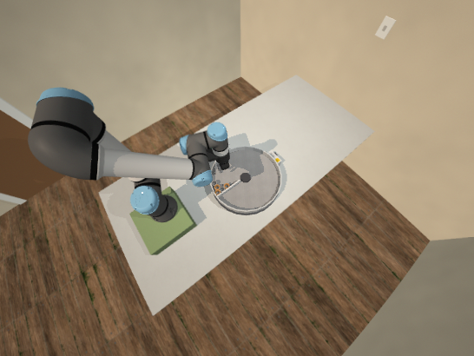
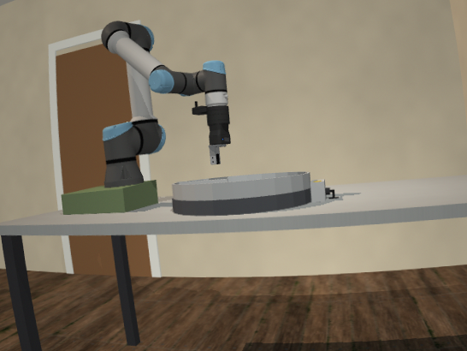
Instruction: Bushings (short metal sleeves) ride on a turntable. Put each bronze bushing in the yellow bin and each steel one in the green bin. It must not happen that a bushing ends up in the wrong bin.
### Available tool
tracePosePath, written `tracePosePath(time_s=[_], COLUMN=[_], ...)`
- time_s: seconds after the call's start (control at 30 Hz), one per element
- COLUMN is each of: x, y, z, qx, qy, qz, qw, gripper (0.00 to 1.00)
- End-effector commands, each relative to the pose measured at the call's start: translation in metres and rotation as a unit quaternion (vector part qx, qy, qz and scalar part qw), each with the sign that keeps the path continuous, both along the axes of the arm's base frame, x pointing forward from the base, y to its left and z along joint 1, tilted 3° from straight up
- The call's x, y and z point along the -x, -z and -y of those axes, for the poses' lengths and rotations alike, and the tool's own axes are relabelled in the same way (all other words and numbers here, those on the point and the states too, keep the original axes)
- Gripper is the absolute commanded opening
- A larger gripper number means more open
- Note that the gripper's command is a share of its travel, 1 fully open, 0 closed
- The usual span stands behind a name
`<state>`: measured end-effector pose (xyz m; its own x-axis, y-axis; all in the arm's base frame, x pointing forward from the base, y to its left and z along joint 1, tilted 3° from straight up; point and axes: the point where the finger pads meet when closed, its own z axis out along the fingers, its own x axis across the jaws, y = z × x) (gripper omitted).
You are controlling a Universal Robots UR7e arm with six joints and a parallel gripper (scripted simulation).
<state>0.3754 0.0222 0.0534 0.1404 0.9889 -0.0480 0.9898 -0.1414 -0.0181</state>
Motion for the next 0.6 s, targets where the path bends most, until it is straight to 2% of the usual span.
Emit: tracePosePath(time_s=[0.0, 0.13, 0.57], x=[0.003, 0.007, 0.007], y=[-0.001, -0.001, 0.002], z=[0.031, 0.066, 0.066], qx=[-0.001, -0.001, -0.001], qy=[-0.001, -0.001, -0.001], qz=[0.001, 0.001, 0.001], qw=[1.000, 1.000, 1.000], gripper=[0.40, 0.40, 0.40])
